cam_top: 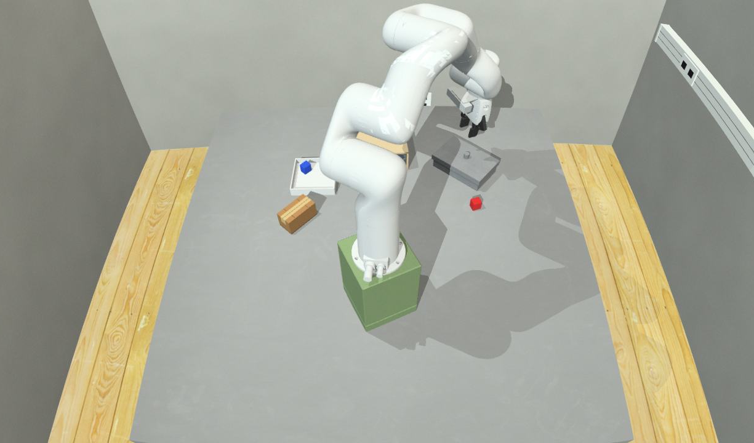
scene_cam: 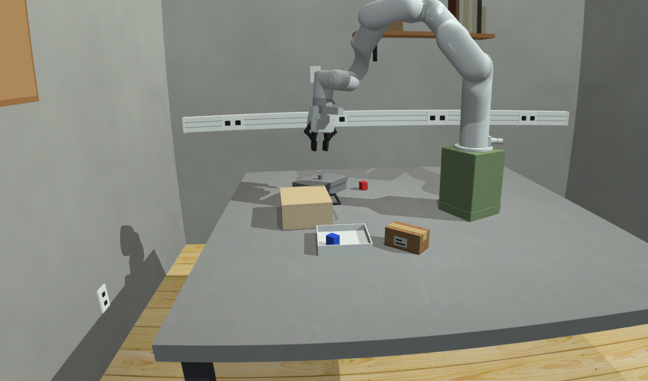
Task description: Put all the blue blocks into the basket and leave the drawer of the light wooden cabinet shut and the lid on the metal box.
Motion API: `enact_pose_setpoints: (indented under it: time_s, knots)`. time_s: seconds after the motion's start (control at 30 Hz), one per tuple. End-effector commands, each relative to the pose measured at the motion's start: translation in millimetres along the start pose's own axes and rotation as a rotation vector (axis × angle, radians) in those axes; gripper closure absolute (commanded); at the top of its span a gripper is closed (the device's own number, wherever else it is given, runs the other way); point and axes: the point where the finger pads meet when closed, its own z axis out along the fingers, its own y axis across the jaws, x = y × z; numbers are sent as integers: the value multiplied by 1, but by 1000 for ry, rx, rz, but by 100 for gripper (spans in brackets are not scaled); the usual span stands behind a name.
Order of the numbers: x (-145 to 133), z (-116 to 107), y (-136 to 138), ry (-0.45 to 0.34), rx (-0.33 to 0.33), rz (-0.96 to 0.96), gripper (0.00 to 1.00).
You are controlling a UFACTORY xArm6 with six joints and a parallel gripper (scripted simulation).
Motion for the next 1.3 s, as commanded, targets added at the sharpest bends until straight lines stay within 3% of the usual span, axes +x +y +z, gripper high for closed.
enact_pose_setpoints:
  time_s: [0.0, 0.27, 0.33, 0.37, 0.43, 0.7, 1.27]
  knots:
    - [-4, -2, -2, -23, 18, 277, 53]
    - [-4, -2, -2, -33, 16, 644, 53]
    - [-4, -2, -2, -33, 16, 644, 53]
    - [-4, -2, -2, -39, 20, 774, 53]
    - [-4, -2, -2, -42, 24, 842, 53]
    - [-4, -2, -2, -81, 80, 1166, 53]
    - [-4, -2, -2, -85, 85, 1180, 53]
